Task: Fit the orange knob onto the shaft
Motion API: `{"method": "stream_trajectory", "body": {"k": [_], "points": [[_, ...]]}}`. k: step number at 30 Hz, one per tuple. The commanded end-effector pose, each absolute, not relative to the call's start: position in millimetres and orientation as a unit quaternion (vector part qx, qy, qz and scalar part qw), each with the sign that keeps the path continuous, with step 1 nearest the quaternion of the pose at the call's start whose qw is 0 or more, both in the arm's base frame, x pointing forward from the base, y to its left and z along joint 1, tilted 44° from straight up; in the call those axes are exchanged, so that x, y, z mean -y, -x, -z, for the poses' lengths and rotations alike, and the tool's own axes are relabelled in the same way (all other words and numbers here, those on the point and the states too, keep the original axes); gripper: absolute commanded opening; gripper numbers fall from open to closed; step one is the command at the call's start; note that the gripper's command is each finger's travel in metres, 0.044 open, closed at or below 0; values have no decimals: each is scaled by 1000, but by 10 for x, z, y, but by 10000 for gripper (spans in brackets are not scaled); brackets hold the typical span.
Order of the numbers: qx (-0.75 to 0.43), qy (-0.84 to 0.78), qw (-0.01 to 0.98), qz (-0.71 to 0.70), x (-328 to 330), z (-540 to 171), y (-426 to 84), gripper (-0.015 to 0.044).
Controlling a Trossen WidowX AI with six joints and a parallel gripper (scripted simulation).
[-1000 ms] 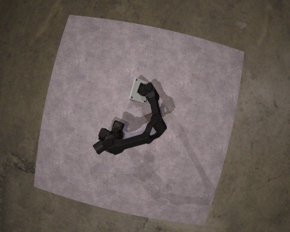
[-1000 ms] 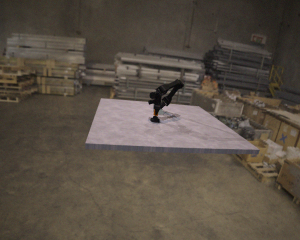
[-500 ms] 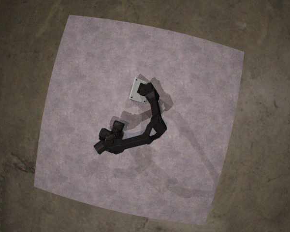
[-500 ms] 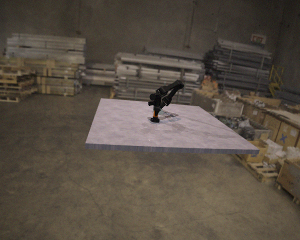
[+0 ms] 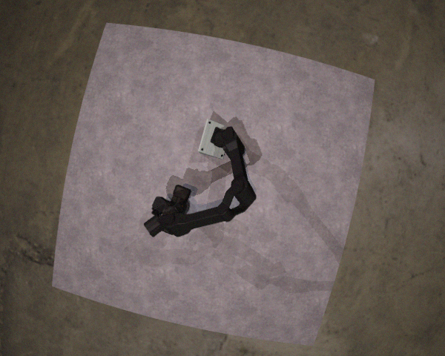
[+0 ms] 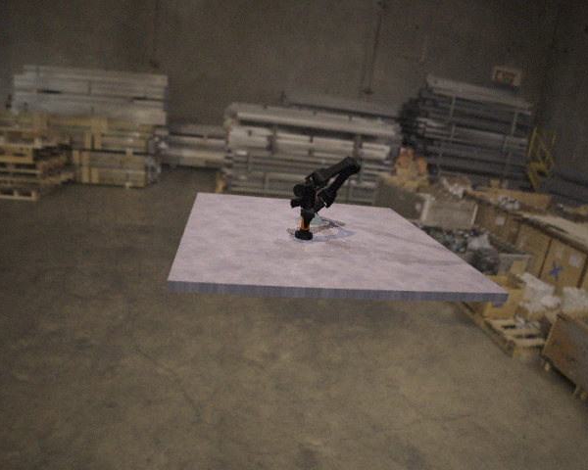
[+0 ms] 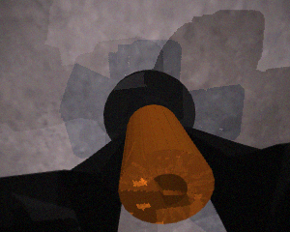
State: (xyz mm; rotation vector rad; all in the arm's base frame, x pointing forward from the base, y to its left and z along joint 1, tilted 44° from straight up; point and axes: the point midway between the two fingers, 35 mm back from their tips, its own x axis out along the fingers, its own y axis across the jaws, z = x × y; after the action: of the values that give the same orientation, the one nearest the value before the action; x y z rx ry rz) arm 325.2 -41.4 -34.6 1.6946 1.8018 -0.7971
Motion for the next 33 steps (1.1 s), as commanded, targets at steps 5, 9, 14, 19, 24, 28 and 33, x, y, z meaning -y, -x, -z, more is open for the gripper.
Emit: {"method": "stream_trajectory", "body": {"k": [5,9,14,19,24,28,33], "points": [[-668,-628,269,296,420,343,-3253,315],[-668,-628,269,296,420,343,-3253,420],[-668,-628,269,296,420,343,-3253,440],[-667,-628,269,297,660,113,-3310,440],[-667,-628,269,297,1066,-338,-3313,440],[-668,-628,269,297,1080,-354,-3343,440],[-668,-628,269,297,1080,-354,-3343,440]]}}
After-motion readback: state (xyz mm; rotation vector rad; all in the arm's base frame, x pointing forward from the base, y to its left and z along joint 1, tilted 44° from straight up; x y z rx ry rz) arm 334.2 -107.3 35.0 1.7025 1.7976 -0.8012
